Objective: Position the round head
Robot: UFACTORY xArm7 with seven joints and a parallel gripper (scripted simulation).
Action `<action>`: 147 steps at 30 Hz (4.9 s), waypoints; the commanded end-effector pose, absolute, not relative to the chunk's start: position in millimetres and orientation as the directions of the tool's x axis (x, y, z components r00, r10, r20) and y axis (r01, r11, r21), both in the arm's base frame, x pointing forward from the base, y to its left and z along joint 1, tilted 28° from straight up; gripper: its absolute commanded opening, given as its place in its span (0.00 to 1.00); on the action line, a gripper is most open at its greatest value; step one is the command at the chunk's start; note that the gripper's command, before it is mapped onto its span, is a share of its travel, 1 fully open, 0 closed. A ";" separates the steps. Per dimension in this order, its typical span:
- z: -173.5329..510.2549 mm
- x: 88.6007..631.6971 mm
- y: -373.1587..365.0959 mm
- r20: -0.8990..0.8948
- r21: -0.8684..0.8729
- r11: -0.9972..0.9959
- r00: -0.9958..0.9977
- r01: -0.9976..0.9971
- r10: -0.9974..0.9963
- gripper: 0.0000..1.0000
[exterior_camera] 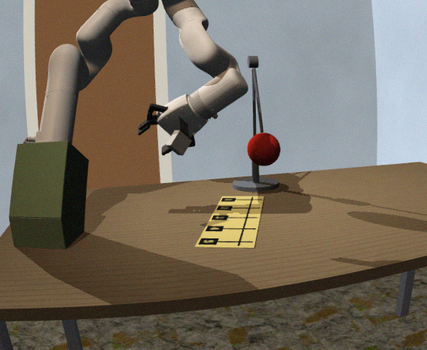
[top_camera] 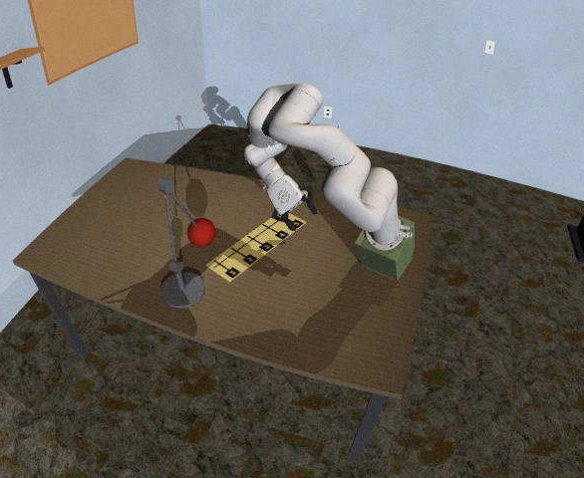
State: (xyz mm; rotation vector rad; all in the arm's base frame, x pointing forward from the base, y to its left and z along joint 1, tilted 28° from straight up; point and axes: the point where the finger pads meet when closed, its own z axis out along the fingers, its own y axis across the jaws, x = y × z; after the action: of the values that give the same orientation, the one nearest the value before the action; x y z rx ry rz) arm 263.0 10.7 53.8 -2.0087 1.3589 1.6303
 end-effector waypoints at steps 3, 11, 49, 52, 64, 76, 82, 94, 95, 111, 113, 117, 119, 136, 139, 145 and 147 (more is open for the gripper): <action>84.5 301.0 -8.4 -0.880 0.294 -0.468 -0.046 -0.833 -0.472 1.00; 110.2 328.5 -26.6 -0.898 0.235 -0.395 -0.043 -0.888 -0.439 1.00; 233.8 439.5 -122.7 -0.960 -0.037 0.044 0.023 -0.998 -0.279 1.00; 231.3 454.9 -106.8 -0.961 -0.040 0.053 0.024 -0.998 -0.276 1.00; 227.9 505.2 -62.2 -0.965 -0.053 0.091 0.028 -0.994 -0.261 1.00; 232.8 558.9 -27.0 -0.971 -0.073 0.147 0.036 -0.987 -0.238 1.00; 230.2 562.5 -20.8 -0.971 -0.074 0.150 0.037 -0.986 -0.238 1.00; 224.9 569.8 -8.3 -0.970 -0.077 0.157 0.038 -0.985 -0.238 1.00; 224.3 570.1 -5.9 -0.970 -0.077 0.157 0.038 -0.985 -0.238 1.00; 216.5 575.3 28.1 -0.970 -0.076 0.156 0.038 -0.985 -0.238 1.00; 215.4 576.2 32.6 -0.970 -0.076 0.156 0.038 -0.985 -0.238 1.00; 213.3 577.8 41.6 -0.971 -0.076 0.156 0.038 -0.985 -0.238 1.00; 212.2 578.7 46.1 -0.971 -0.076 0.156 0.038 -0.985 -0.238 1.00; 203.9 584.9 80.1 -0.971 -0.077 0.156 0.038 -0.985 -0.238 1.00; 202.3 586.1 86.9 -0.971 -0.077 0.156 0.038 -0.985 -0.238 1.00; 200.1 587.8 96.0 -0.971 -0.076 0.156 0.038 -0.985 -0.238 1.00; 199.7 588.1 97.5 -0.971 -0.077 0.156 0.038 -0.985 -0.238 1.00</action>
State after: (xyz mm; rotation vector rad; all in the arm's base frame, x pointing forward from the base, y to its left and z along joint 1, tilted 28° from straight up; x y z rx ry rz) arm 585.9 95.8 199.0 -1.2795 1.4083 0.9303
